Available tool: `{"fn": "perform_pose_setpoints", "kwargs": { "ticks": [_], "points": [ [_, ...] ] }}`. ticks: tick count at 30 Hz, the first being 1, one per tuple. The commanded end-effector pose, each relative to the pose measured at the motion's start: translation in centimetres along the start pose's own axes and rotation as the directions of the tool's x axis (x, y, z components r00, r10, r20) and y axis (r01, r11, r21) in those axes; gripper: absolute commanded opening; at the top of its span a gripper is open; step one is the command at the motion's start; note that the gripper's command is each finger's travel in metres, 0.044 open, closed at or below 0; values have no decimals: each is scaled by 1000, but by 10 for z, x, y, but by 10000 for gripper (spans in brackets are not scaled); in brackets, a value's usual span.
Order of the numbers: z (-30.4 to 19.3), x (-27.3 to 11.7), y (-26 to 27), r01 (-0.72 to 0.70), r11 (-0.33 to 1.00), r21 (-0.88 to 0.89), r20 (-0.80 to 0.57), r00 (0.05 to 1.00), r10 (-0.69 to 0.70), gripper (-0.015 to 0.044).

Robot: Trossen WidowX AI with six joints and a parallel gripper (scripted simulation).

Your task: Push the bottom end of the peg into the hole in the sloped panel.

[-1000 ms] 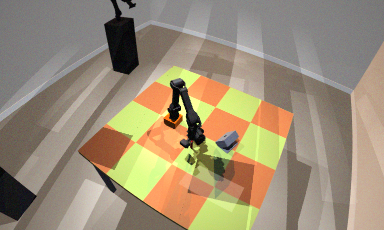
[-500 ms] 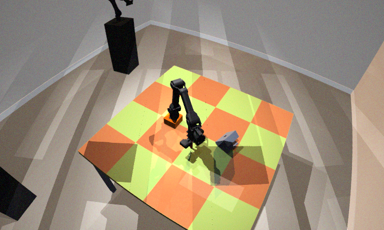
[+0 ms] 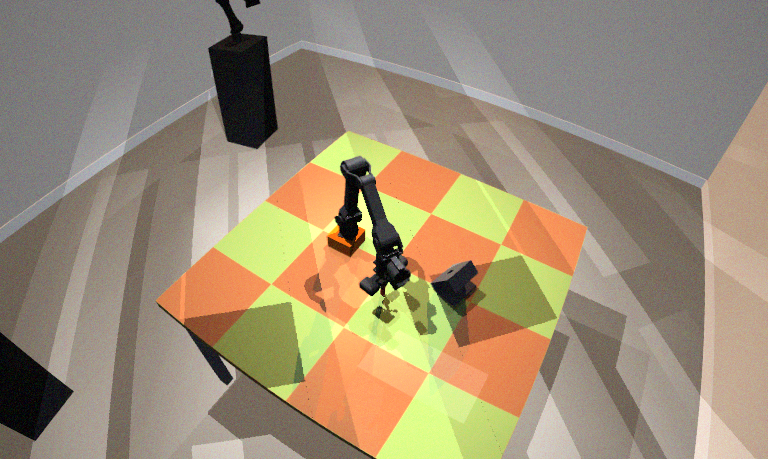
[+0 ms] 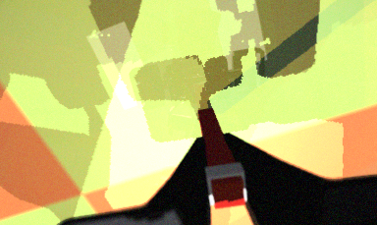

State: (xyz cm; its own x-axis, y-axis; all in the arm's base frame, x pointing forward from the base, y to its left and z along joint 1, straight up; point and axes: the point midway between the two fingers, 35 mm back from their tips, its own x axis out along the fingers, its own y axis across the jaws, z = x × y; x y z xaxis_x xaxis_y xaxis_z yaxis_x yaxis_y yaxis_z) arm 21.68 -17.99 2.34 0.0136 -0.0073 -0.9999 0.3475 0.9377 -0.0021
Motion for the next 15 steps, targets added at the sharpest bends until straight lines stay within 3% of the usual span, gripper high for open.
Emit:
{"fn": "perform_pose_setpoints", "kwargs": {
  "ticks": [1,15],
  "points": [
    [3,-13,-1,4,1000,1,8,1000,-4,0],
    [4,-72,0,7,1000,3,7,1000,-7,0]
  ]
}}
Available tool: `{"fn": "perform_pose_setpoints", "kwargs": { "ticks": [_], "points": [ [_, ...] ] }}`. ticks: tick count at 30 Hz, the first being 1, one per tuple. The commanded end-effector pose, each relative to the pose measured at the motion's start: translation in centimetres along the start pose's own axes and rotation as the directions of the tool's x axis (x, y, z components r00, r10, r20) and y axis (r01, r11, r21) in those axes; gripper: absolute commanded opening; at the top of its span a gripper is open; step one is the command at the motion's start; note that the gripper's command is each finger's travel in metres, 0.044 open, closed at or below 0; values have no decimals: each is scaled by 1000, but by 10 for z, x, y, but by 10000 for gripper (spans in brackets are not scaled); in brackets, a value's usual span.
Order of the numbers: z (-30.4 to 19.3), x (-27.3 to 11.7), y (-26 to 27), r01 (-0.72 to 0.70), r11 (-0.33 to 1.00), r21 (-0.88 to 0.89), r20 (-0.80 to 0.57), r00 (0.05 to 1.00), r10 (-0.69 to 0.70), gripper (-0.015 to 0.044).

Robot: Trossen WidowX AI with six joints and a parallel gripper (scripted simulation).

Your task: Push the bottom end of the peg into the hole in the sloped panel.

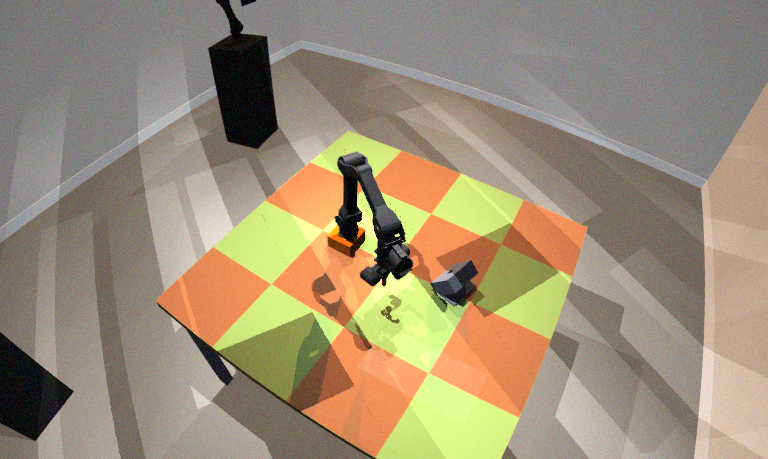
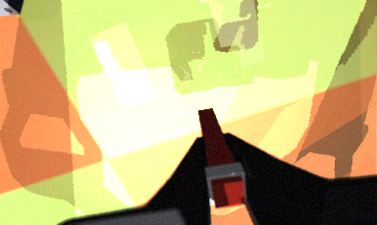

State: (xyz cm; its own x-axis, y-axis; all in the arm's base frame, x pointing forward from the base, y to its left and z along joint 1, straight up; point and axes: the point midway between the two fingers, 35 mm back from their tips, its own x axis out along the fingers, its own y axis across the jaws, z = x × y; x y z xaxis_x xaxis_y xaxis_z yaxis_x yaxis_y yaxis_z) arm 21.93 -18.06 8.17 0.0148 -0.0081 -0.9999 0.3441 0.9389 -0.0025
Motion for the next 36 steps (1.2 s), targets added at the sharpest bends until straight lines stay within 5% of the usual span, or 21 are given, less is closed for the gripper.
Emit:
{"fn": "perform_pose_setpoints", "kwargs": {
  "ticks": [1,36],
  "points": [
    [0,-17,0,7,1000,7,6,1000,-7,0],
    [15,-14,28,127,964,-233,97,990,-107,0]
  ]
}}
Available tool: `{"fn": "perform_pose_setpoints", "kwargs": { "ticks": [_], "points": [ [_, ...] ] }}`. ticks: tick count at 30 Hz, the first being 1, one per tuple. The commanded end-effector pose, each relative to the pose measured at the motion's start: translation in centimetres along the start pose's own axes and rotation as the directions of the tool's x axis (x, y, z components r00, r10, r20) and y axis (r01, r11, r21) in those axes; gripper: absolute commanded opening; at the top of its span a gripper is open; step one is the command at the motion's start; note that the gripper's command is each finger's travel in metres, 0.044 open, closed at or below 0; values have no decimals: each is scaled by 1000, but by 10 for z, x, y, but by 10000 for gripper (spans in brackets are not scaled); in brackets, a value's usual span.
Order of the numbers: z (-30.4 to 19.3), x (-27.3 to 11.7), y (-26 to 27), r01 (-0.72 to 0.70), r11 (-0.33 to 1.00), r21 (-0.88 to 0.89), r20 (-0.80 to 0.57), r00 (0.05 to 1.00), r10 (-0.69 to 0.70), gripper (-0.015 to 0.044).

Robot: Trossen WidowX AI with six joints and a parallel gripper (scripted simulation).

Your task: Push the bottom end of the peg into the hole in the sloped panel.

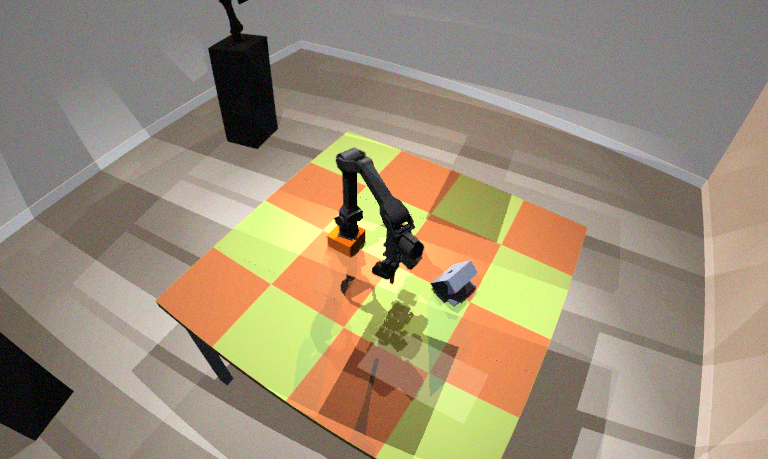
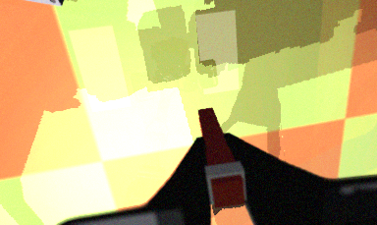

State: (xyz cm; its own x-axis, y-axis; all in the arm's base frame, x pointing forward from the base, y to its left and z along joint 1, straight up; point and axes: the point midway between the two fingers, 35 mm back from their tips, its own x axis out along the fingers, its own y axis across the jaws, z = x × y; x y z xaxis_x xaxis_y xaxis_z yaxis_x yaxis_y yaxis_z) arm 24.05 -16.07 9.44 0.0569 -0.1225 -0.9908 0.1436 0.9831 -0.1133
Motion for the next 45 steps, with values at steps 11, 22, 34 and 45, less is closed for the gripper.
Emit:
{"fn": "perform_pose_setpoints", "kwargs": {
  "ticks": [11,22,34,45],
  "points": [
    [9,-1,11,61,991,-116,47,997,-55,0],
    [15,-1,21,105,975,-197,84,992,-89,0],
    [22,-1,33,154,948,-279,128,984,-122,0],
    [27,-1,44,201,915,-349,171,974,-149,0]
  ]
}}
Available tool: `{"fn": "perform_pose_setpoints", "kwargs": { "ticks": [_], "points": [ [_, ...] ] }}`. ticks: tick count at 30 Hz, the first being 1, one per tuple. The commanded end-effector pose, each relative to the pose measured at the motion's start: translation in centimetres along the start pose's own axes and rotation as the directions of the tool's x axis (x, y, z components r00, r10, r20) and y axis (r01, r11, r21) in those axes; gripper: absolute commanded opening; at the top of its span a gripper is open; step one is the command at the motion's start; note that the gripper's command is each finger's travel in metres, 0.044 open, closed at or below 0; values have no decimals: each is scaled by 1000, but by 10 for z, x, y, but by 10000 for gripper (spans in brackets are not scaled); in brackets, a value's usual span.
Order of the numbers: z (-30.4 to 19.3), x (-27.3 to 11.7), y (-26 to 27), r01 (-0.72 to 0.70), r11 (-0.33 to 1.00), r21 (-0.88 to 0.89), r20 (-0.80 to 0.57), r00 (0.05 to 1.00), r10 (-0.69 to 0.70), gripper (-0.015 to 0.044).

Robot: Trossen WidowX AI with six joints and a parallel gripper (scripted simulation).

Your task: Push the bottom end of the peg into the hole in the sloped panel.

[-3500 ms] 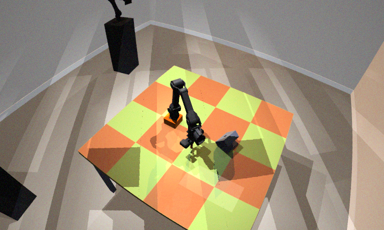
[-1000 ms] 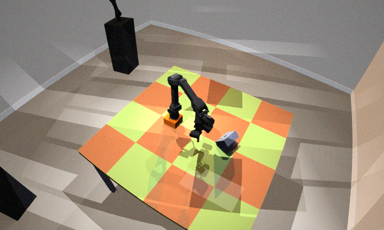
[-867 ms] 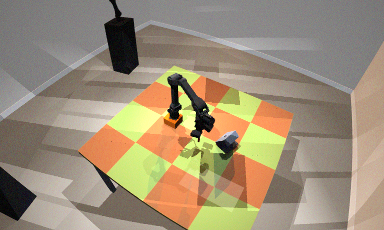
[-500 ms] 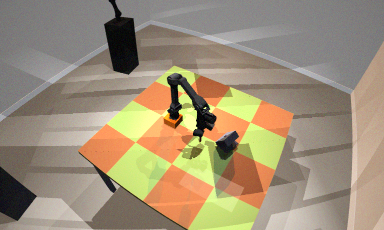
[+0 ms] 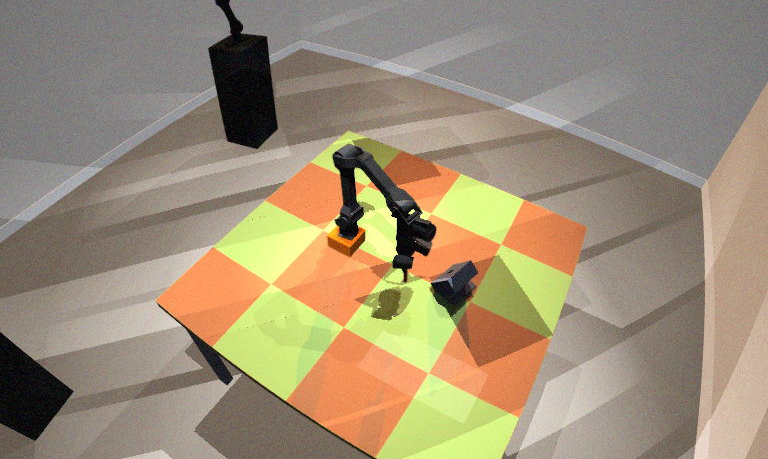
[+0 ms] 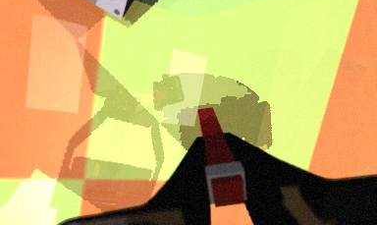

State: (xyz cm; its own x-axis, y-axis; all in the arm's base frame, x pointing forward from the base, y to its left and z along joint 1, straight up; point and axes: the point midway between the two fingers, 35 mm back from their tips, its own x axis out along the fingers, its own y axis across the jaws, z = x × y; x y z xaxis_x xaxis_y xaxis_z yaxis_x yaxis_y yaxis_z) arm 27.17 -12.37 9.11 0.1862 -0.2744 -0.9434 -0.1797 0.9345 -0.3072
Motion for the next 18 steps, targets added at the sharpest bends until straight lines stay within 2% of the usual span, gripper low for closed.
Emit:
{"fn": "perform_pose_setpoints", "kwargs": {
  "ticks": [1,18],
  "points": [
    [4,-2,2,23,999,-34,17,1000,-22,0],
    [17,-5,15,89,984,-151,74,994,-79,0]
  ]
}}
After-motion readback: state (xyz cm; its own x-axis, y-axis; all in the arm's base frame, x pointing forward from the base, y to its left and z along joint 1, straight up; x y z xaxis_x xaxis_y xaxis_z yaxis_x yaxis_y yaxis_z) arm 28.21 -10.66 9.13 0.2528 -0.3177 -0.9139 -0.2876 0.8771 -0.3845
